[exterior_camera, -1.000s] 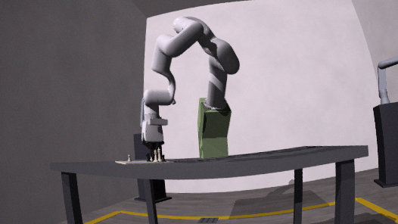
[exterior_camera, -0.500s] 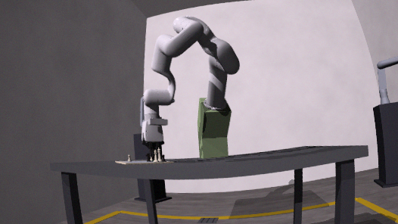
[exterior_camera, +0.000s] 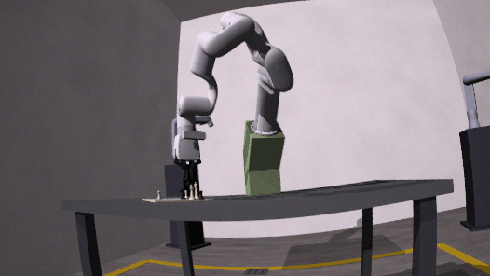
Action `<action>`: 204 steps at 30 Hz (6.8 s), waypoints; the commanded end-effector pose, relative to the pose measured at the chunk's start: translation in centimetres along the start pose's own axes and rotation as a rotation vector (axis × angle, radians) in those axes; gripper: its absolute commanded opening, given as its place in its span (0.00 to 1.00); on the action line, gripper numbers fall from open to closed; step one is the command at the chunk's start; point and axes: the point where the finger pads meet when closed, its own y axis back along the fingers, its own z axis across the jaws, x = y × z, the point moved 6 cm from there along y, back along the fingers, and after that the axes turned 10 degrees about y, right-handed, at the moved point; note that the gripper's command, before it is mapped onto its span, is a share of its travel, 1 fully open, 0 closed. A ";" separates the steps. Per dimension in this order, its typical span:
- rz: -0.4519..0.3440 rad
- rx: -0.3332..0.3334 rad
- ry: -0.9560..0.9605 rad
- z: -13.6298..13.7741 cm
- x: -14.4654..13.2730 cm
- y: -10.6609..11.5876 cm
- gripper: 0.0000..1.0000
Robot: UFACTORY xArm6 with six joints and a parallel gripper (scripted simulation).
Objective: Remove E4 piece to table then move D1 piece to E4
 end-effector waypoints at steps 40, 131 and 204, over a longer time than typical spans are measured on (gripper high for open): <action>0.004 0.002 -0.055 -4.3 8.6 4.0 0.00; 0.002 0.001 -0.054 -4.2 8.8 -6.0 0.00; 0.002 0.001 -0.054 -4.2 8.8 -5.9 0.43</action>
